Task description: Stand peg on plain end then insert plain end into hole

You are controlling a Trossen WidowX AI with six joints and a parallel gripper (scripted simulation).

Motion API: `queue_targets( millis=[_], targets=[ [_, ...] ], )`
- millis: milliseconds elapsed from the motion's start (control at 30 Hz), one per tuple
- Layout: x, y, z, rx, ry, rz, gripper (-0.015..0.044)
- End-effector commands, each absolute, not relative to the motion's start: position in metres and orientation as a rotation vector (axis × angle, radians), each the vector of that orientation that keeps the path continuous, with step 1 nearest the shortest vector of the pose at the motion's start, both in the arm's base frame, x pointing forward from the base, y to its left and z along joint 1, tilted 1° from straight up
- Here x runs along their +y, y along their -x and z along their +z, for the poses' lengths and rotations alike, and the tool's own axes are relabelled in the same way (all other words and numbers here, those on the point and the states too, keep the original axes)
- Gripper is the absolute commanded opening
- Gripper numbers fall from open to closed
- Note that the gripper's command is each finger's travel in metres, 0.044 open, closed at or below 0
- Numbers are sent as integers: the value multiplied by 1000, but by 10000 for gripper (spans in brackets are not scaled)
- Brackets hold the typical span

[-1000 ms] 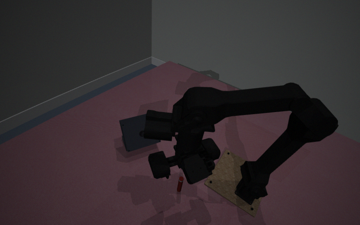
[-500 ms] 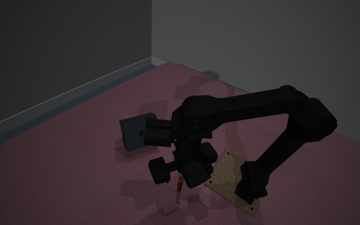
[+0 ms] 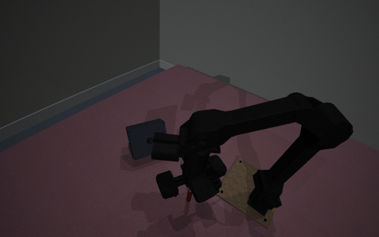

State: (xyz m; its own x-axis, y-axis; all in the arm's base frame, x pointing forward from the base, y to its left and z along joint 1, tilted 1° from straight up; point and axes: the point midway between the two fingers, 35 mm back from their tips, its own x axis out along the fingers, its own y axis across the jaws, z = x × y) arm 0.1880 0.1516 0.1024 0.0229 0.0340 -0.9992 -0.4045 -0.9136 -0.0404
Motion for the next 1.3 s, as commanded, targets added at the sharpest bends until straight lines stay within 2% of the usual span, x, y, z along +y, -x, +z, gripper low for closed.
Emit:
queue_targets(
  millis=[0, 533, 1033, 1267],
  targets=[
    [151, -187, 94, 379, 1988, 1971, 440],
    [151, -185, 72, 380, 1988, 1971, 440],
    [151, -187, 76, 380, 1992, 1964, 46],
    [151, -187, 76, 380, 1992, 1964, 0]
  ],
)
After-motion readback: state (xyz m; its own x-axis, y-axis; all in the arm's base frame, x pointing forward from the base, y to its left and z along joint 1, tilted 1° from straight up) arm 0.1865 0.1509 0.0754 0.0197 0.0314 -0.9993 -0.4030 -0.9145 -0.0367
